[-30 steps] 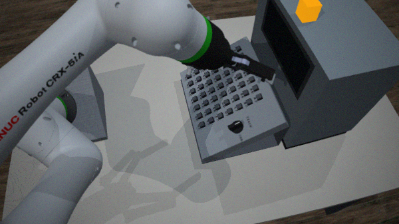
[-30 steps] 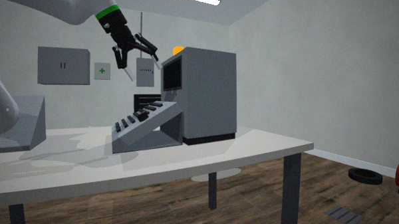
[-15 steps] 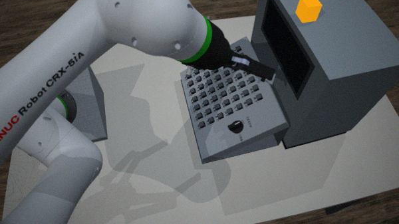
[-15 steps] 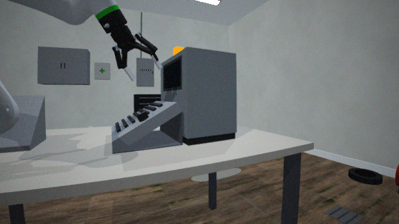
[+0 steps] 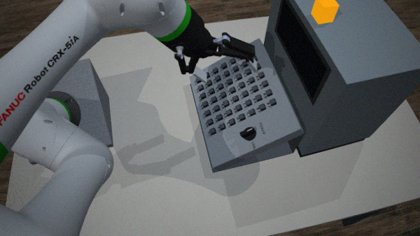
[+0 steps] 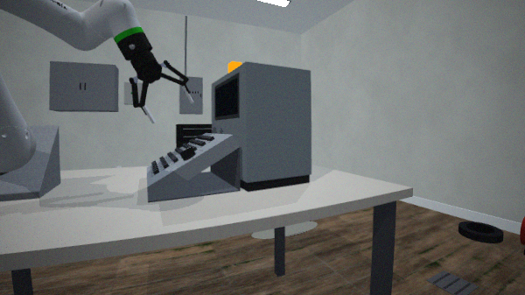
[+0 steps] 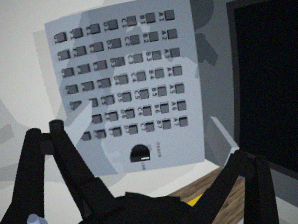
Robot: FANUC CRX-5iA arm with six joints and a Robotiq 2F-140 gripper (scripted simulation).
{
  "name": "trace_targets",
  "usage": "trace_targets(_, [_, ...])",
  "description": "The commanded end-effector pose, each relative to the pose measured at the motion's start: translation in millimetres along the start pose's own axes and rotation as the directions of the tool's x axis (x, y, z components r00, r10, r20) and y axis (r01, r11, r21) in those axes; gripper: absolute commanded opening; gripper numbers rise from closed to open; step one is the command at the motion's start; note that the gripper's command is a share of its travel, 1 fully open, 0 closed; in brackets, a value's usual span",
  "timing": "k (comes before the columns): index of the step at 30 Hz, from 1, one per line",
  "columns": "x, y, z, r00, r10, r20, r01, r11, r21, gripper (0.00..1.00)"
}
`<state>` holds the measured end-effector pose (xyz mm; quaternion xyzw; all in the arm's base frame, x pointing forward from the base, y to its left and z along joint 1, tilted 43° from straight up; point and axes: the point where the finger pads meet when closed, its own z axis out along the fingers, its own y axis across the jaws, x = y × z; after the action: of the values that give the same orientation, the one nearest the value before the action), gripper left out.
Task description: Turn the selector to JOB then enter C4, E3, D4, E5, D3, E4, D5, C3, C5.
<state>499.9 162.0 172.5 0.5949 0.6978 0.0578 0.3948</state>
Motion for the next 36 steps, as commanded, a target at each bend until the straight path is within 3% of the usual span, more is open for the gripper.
trace_targets(1, [5.3,-13.7,2.1,0.997,-0.08,0.025,0.08,0.997,0.004,1.0])
trace_targets(4, [18.1,-43.9,7.8,0.965,-0.249,0.077,0.248,0.969,0.02,1.0])
trace_targets(8, [21.8,-52.8,9.5,0.95,-0.298,0.092,0.296,0.955,0.026,1.0])
trace_targets(9, [21.8,-52.8,9.5,0.95,-0.298,0.092,0.296,0.955,0.026,0.0])
trace_targets(36, [21.8,-52.8,9.5,0.95,-0.298,0.092,0.296,0.955,0.026,0.0])
